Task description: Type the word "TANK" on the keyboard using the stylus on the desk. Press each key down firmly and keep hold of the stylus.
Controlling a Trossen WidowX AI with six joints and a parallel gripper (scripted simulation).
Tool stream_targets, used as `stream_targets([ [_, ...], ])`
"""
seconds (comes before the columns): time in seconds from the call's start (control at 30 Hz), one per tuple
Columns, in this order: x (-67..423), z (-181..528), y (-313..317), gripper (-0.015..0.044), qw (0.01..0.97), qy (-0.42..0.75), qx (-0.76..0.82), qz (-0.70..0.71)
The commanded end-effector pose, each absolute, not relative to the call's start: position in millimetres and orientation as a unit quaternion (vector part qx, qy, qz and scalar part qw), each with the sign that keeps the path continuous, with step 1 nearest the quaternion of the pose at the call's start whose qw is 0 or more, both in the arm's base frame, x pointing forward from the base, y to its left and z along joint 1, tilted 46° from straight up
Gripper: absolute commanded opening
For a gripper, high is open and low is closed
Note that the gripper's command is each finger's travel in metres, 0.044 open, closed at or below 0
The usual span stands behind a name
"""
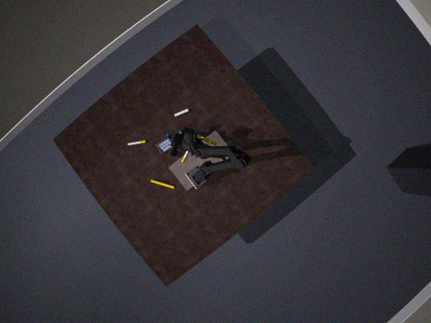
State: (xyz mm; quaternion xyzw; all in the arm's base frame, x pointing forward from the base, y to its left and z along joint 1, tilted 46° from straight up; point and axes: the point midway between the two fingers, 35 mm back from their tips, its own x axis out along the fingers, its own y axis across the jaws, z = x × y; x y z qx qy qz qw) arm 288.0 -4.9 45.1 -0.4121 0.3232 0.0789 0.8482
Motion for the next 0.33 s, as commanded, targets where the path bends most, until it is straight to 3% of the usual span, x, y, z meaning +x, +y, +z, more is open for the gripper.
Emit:
stream_targets([
  [0.0,288.9,55.7,4.2,0.0081,0.85,0.32,-0.412,0.077],
  [0.3,288.8,55.6,4.8,0.0081,0.85,0.319,-0.413,0.08],
])
